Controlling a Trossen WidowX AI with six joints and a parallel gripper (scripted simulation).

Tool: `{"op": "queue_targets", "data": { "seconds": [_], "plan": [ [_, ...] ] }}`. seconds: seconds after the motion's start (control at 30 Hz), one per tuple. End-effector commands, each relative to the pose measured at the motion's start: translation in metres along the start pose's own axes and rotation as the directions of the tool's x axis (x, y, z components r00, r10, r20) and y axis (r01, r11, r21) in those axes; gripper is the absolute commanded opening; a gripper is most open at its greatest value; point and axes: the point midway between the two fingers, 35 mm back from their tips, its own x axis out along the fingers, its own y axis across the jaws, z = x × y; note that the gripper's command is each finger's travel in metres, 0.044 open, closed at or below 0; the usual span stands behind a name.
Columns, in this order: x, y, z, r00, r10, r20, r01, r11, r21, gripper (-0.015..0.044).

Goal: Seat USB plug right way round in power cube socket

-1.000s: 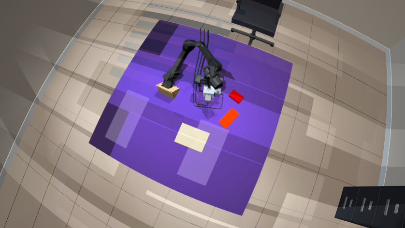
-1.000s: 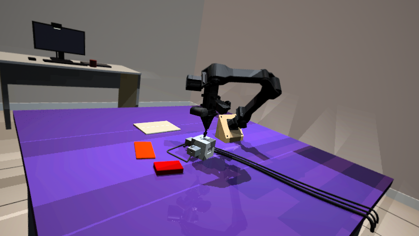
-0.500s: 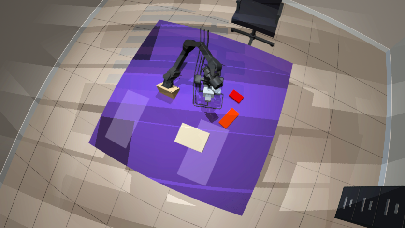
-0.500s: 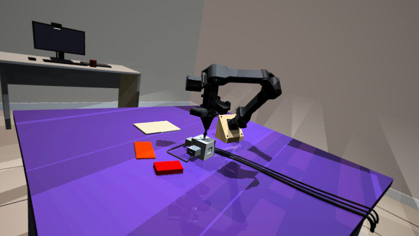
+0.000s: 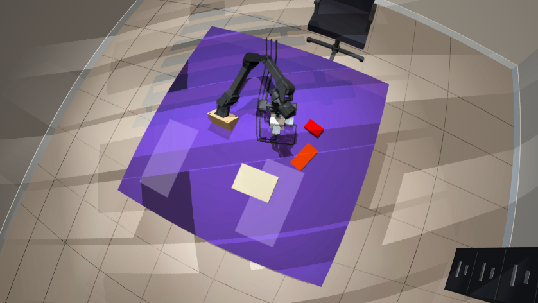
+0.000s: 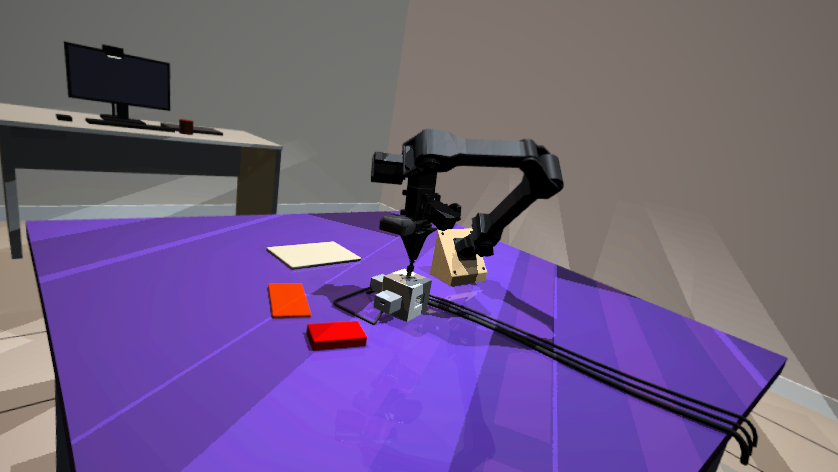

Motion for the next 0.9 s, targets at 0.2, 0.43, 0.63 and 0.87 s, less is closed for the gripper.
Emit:
{"op": "queue_targets", "data": {
  "seconds": [0.2,0.43,0.63,0.87],
  "plan": [
    [0.0012,-0.0006,0.0003,1.0,-0.004,0.002,0.004,1.0,0.004,0.0],
    [0.002,-0.0006,0.0002,1.0,-0.004,0.002,0.004,1.0,0.004,0.0],
    [0.0027,-0.0006,0.0002,1.0,-0.004,0.002,0.004,1.0,0.004,0.0],
    [0.0036,-0.0006,0.0001,1.0,-0.004,0.002,0.004,1.0,0.004,0.0]
  ]
}}
